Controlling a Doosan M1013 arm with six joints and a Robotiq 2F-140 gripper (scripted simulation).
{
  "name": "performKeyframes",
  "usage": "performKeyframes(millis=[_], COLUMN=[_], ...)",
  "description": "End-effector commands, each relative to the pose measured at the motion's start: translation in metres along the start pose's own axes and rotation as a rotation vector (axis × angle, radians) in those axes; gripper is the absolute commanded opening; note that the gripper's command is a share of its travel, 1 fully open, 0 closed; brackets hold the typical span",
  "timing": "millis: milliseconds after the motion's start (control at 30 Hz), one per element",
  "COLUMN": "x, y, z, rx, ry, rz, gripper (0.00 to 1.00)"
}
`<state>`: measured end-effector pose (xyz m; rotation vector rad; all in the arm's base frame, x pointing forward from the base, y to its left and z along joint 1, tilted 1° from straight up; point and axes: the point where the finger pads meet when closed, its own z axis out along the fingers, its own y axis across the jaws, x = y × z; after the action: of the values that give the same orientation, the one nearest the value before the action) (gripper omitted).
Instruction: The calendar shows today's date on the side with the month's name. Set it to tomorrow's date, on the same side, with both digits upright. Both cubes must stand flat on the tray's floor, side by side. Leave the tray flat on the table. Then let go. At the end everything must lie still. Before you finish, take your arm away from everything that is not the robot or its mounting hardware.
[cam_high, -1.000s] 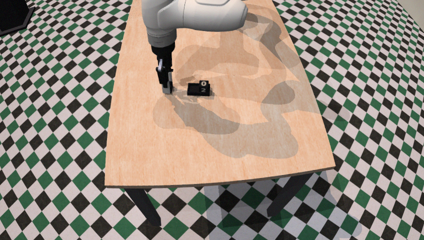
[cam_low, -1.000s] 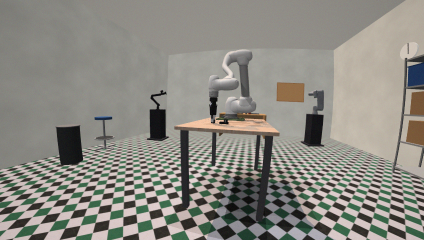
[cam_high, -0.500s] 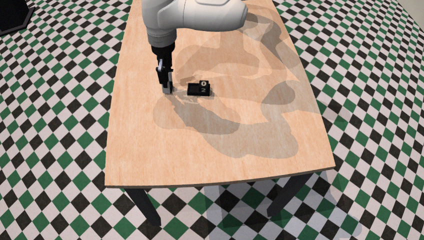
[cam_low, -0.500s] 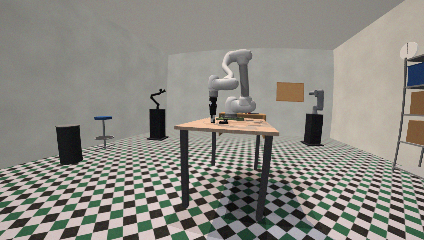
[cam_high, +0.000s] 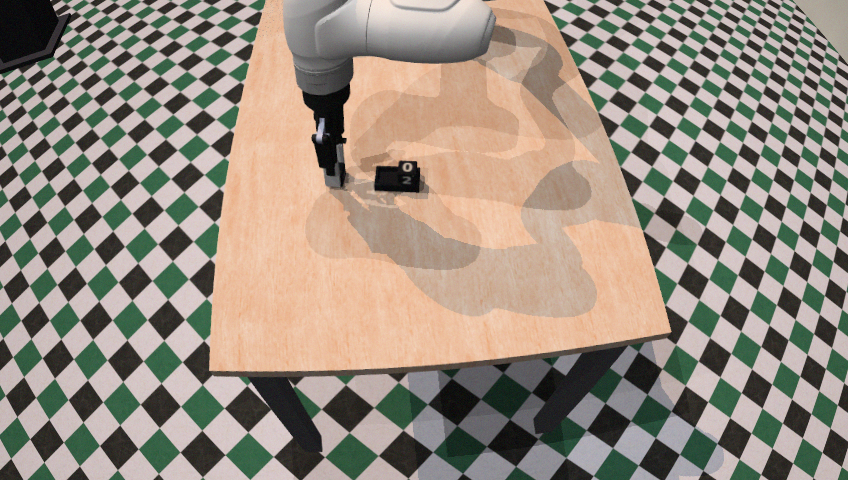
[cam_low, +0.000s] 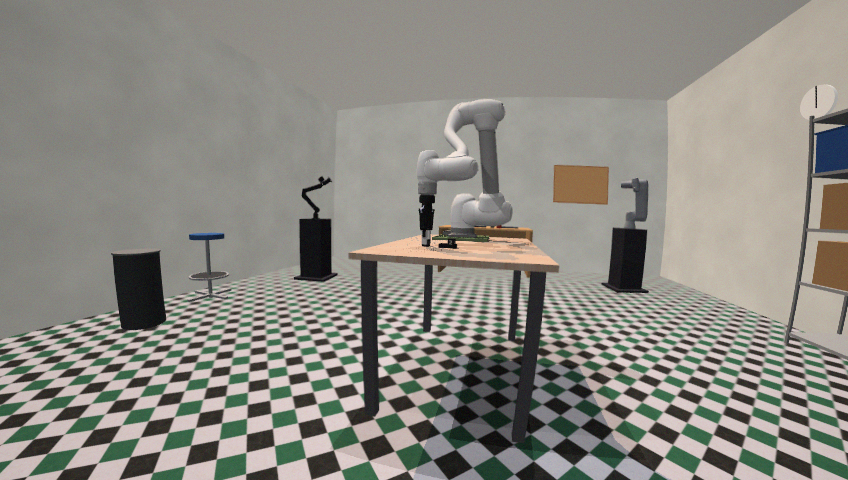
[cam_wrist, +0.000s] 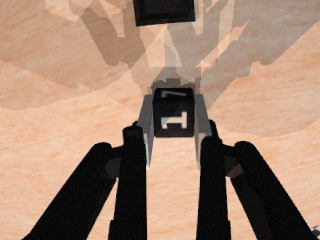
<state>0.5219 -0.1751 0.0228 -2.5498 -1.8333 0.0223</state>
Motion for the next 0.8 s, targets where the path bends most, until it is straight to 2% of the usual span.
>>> performKeyframes(millis=[0,500,767], x=[0.0,0.0,0.0], y=[0.0,0.0,0.0], z=[-0.0001,-0.0001,-0.0001], rx=[0.0,0.0,0.0], ry=[0.0,0.0,0.0], rz=[0.0,0.0,0.0], gripper=[0.17,0.29,0.29])
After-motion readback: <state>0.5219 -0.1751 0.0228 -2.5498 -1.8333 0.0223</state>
